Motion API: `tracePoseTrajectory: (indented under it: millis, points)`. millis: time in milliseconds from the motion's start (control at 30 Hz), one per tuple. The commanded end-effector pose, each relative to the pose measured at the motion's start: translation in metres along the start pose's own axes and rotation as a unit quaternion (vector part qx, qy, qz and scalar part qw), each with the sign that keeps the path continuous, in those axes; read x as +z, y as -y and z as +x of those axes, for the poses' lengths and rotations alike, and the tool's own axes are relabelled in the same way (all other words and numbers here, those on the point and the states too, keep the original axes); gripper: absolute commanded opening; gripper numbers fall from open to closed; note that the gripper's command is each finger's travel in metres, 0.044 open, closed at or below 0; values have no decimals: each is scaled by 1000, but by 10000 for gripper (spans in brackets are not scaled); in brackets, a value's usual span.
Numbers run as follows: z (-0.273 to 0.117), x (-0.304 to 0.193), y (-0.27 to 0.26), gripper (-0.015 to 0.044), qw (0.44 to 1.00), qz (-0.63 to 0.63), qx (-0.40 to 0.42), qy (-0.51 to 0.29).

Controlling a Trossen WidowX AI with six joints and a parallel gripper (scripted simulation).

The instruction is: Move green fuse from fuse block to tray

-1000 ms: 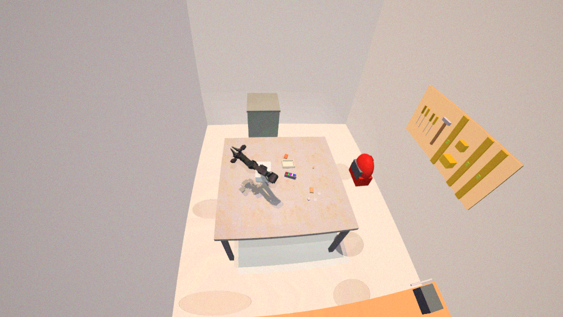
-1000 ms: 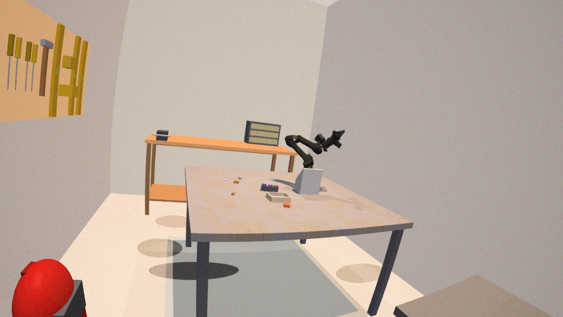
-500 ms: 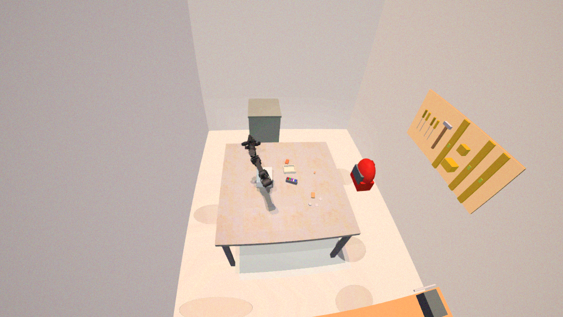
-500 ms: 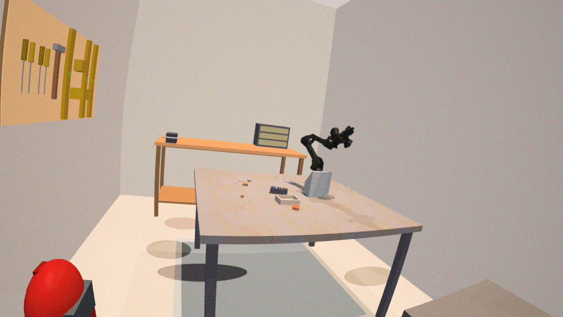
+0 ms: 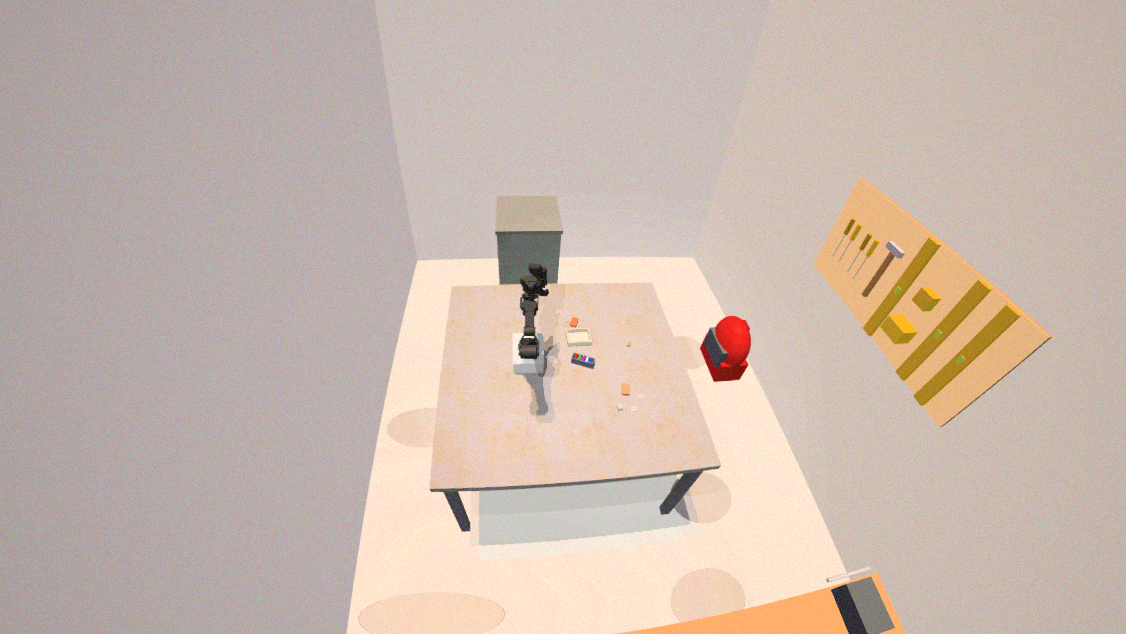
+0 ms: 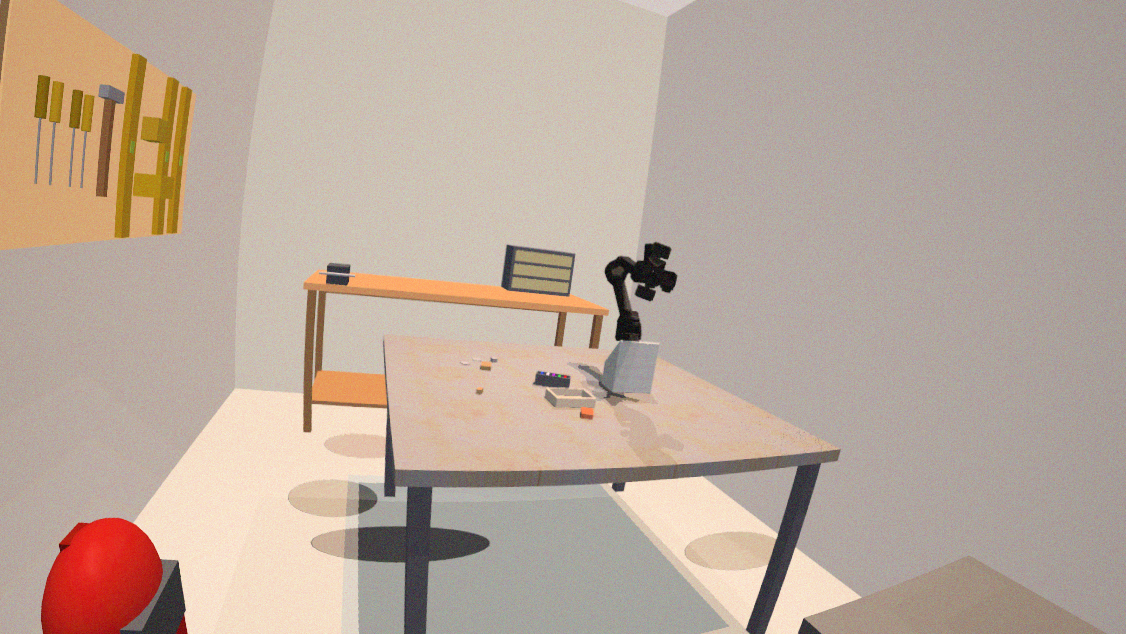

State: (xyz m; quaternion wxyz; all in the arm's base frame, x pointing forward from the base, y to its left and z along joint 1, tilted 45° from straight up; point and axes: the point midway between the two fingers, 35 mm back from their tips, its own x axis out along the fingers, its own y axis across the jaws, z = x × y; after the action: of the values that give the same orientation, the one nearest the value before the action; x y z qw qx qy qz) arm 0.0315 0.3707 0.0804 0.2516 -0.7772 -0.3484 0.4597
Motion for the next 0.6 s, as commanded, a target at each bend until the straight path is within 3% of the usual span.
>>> tracePoseTrajectory:
  millis: [0, 267, 567]
  points:
    - [23, -49, -56, 74, 986, 97, 122, -66]
    - [21, -126, -169, 74, 886, 271, 319, -199]
    - [-44, -175, -293, 74, 665, 431, 495, -355]
